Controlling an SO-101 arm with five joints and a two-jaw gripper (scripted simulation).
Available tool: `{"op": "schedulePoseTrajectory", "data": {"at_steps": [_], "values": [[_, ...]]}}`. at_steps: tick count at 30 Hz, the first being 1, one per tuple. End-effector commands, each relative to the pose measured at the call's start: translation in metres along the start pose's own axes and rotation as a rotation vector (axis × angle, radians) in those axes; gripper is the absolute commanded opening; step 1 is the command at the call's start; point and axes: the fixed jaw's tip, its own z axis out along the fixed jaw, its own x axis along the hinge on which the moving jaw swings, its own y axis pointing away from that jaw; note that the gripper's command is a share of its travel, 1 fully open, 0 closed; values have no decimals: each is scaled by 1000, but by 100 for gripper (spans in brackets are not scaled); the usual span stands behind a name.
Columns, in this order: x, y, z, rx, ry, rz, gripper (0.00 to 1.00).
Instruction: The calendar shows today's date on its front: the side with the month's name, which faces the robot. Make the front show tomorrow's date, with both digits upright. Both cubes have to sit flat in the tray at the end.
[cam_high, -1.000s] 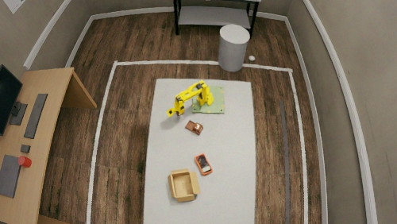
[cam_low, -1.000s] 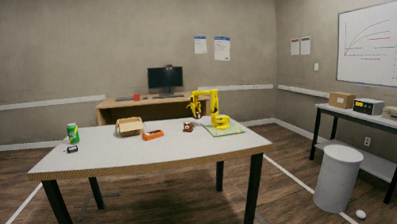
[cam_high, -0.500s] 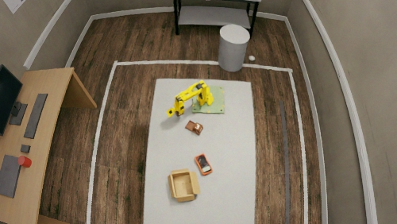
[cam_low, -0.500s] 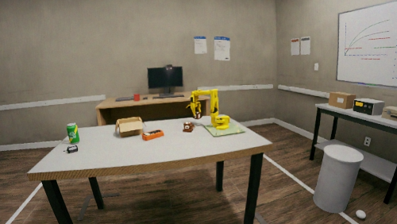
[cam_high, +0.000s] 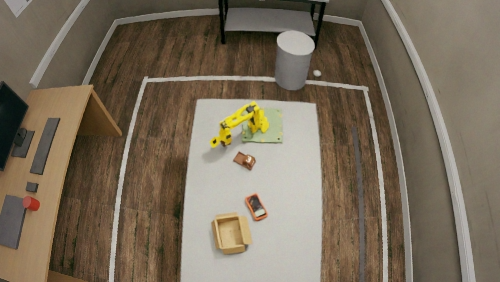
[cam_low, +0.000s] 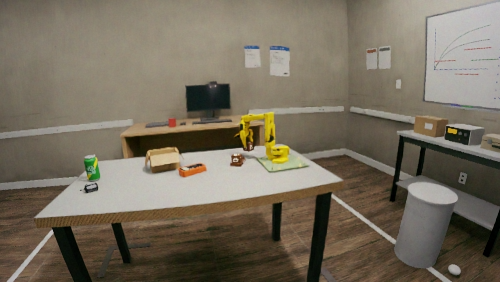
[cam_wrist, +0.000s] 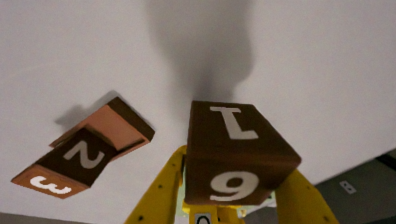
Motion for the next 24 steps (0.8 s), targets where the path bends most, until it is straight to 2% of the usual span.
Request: {"op": "schedulePoseTrajectory", "data": {"at_steps": [1,24], "values": [[2,-1,4,0,14,12,0],[2,-1,10,0,14,12,0]]}}
